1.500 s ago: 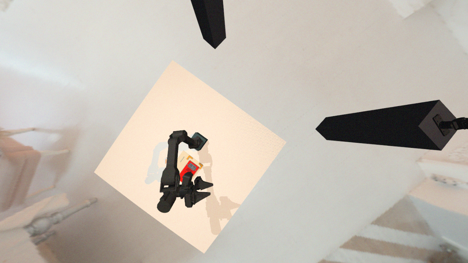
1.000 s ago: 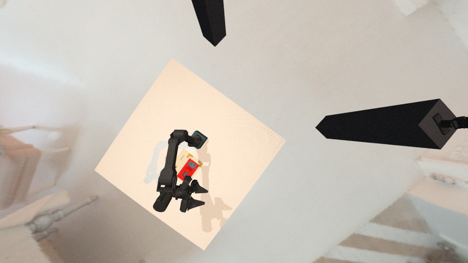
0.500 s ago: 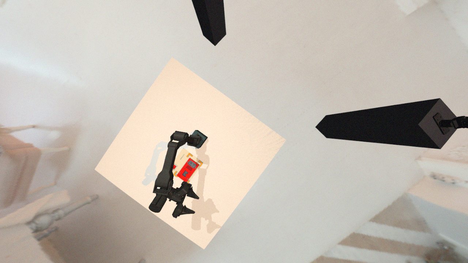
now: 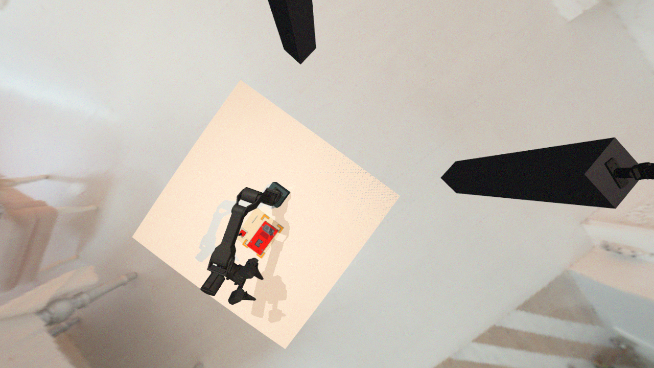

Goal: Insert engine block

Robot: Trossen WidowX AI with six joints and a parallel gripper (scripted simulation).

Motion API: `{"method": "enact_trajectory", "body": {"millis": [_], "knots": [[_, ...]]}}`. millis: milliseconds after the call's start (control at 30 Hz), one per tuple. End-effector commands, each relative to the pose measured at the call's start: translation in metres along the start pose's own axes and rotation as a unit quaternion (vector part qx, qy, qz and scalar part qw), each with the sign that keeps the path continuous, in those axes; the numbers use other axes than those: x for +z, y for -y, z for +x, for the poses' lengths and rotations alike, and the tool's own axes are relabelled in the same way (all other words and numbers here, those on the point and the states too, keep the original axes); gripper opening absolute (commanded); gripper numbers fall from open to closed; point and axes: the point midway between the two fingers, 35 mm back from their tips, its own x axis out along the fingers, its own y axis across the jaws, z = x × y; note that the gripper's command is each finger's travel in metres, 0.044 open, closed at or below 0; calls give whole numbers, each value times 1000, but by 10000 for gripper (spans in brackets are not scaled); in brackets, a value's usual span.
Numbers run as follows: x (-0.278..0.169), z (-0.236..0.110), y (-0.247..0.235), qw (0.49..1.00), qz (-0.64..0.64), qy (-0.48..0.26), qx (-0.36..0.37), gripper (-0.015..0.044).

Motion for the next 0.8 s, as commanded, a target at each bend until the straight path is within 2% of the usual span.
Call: {"method": "enact_trajectory", "body": {"millis": [0,367,767], "knots": [[-35,-2,-19,999,20,-43,22,440],[-126,-33,-80,977,55,-176,103,440],[-202,-101,-174,917,93,-294,254,440]]}}
